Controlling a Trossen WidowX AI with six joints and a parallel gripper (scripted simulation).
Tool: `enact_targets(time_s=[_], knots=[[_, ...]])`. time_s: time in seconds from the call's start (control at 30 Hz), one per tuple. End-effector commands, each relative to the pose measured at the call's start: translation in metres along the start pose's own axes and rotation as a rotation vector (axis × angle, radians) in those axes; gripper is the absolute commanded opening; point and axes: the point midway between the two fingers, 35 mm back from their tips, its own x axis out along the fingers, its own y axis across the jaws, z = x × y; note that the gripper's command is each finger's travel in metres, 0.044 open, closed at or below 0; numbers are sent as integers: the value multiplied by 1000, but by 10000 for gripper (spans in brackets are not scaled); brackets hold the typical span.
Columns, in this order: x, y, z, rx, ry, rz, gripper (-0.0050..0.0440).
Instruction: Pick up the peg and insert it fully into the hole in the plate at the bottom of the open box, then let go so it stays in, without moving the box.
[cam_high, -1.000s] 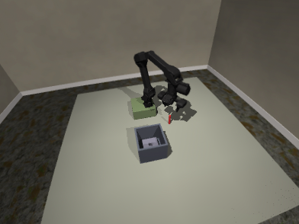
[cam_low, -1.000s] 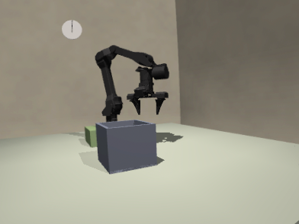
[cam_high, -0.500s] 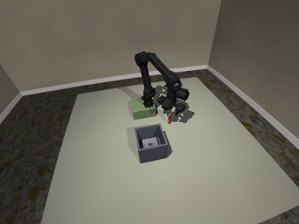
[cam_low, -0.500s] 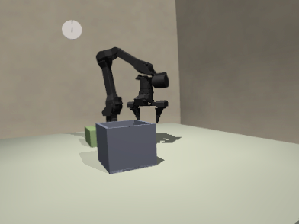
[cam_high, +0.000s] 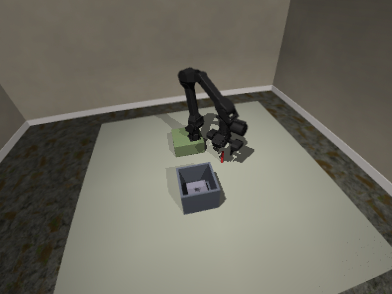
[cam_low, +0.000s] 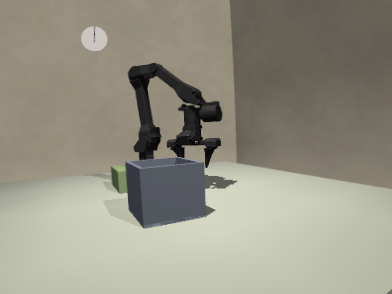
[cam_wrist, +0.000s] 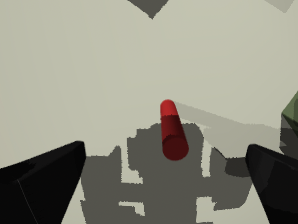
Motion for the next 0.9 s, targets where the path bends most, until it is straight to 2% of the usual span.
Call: enact_targets(time_s=[0.0, 0.83, 0.87], knots=[[8, -2, 0, 6, -1, -10, 440], [43, -4, 0, 6, -1, -10, 440], [43, -4, 0, 6, -1, -10, 416]])
